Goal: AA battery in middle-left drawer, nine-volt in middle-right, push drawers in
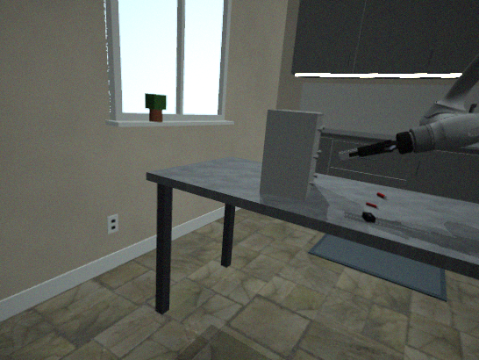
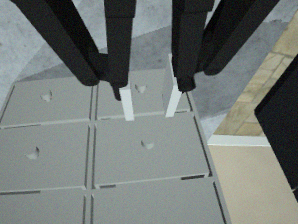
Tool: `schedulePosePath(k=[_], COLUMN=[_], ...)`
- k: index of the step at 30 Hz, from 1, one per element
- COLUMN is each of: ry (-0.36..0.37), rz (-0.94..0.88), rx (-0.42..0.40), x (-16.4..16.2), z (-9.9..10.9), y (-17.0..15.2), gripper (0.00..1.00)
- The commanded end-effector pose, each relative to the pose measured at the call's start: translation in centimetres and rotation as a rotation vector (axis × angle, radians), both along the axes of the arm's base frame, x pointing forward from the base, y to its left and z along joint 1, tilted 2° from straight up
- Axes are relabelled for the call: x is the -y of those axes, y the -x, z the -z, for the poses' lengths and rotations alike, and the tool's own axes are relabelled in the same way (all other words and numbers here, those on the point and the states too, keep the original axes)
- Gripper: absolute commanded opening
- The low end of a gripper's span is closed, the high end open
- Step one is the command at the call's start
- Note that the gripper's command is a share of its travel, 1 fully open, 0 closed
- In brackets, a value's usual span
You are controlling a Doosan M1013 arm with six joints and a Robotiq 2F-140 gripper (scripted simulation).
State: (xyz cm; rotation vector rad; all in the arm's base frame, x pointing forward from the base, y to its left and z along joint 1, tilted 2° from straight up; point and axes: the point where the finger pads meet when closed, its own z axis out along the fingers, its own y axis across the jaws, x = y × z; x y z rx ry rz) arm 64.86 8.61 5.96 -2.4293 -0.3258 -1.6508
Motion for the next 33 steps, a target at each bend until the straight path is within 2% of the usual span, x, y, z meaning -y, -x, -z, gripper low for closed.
schedulePosePath(k=[1, 16, 33], ry=[0.000, 0.000, 0.000], rz=[0.000, 0.000, 0.000], rx=[0.000, 0.000, 0.000], x=[-0.1, -1.4, -1.6], z=[0.1, 1.5, 1.8], y=[-0.2, -4.5, -5.1], gripper=[0.20, 0.20, 0.20])
